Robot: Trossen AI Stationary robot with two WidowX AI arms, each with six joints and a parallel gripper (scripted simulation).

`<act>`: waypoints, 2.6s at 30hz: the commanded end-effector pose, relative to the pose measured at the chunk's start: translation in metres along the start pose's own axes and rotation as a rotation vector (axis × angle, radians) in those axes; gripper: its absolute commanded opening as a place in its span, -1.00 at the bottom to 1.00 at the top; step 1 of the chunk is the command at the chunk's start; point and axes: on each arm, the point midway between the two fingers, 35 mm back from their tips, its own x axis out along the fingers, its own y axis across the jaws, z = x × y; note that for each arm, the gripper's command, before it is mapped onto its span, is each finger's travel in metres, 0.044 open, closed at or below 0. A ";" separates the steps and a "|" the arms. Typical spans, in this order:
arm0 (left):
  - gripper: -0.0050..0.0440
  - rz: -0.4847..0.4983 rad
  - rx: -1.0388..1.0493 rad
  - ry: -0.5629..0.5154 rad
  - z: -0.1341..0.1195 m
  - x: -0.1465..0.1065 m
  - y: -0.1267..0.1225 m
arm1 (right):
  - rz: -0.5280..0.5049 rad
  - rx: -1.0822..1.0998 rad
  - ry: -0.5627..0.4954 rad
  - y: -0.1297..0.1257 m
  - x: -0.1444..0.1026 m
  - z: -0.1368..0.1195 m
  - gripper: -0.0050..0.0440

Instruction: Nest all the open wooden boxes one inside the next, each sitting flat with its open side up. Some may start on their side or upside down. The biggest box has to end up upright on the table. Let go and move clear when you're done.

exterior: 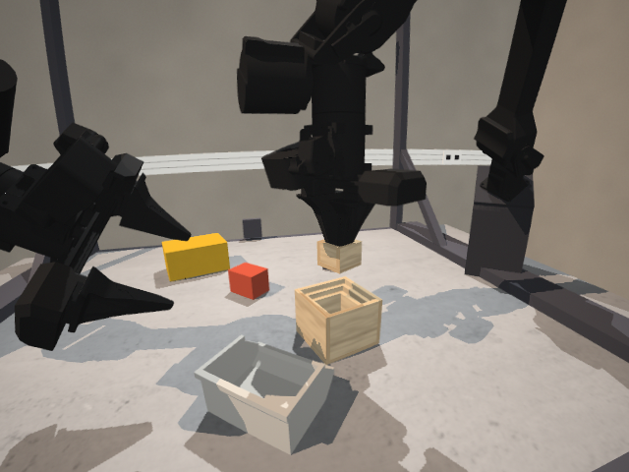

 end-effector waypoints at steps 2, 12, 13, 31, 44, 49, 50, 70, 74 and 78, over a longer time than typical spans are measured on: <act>-0.23 -0.007 -0.008 -0.014 0.005 -0.004 0.001 | 0.033 -0.041 -0.073 -0.006 -0.009 0.007 0.84; -0.23 -0.007 -0.008 -0.014 0.005 -0.004 0.001 | 0.082 -0.273 -0.238 -0.017 -0.050 0.023 0.84; -0.23 -0.007 -0.008 -0.014 0.005 -0.004 0.001 | 0.086 -0.296 -0.248 -0.017 -0.053 0.024 0.84; -0.23 -0.007 -0.008 -0.014 0.005 -0.004 0.001 | 0.120 -0.638 -0.314 -0.008 -0.101 0.020 0.84; -0.23 -0.010 -0.133 -0.012 0.005 -0.004 0.001 | 0.119 -0.651 -0.322 -0.007 -0.101 0.024 0.84; -0.23 -0.010 -0.307 -0.012 0.005 -0.004 0.001 | 0.119 -0.651 -0.322 -0.007 -0.101 0.024 0.84; -0.23 -0.010 -0.342 -0.011 0.005 -0.004 0.001 | 0.119 -0.651 -0.322 -0.007 -0.101 0.024 0.84; -0.23 -0.013 -0.900 -0.008 0.005 -0.004 0.001 | 0.119 -0.651 -0.322 -0.007 -0.101 0.024 0.84; -0.23 -0.014 -1.039 -0.008 0.005 -0.004 0.001 | 0.119 -0.651 -0.322 -0.007 -0.101 0.024 0.84; -0.23 -0.015 -1.178 -0.007 0.005 -0.004 0.001 | 0.119 -0.651 -0.322 -0.007 -0.101 0.024 0.84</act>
